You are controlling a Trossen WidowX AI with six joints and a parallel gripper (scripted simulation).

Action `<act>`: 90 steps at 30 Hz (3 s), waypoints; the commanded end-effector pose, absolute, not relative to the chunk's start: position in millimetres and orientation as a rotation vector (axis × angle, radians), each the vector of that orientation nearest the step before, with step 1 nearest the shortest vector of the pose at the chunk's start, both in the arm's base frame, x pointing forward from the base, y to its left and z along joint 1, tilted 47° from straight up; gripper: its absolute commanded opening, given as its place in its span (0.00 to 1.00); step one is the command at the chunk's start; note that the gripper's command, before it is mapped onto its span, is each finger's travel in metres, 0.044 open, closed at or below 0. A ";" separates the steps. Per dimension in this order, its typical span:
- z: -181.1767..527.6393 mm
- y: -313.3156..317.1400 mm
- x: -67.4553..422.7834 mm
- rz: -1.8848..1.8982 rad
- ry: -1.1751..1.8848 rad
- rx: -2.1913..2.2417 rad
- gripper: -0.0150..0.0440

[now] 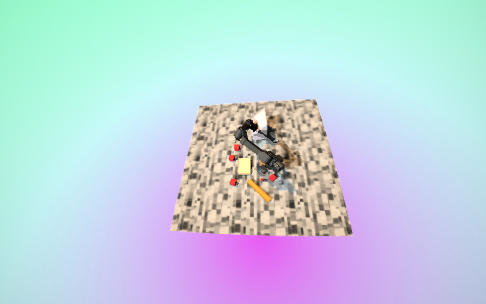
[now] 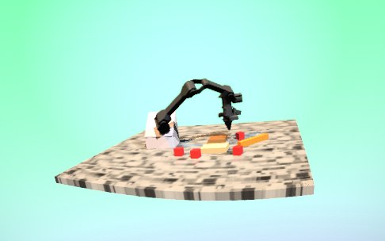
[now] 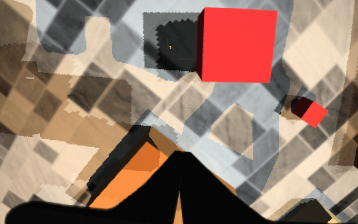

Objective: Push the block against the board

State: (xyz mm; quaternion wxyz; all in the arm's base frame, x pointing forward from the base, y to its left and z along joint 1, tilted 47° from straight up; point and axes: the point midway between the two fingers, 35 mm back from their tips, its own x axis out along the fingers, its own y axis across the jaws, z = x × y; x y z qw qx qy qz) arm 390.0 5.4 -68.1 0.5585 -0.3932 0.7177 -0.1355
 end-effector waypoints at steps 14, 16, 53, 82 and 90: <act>-91.0 31.0 352.8 0.205 1.823 -1.346 0.25; -93.4 33.5 348.4 0.269 1.831 -1.393 0.25; -133.2 -4.7 322.4 0.583 1.850 -1.614 0.25; -98.2 -37.8 316.6 0.584 1.851 -1.616 0.25; -89.1 -46.9 313.5 0.583 1.852 -1.616 0.25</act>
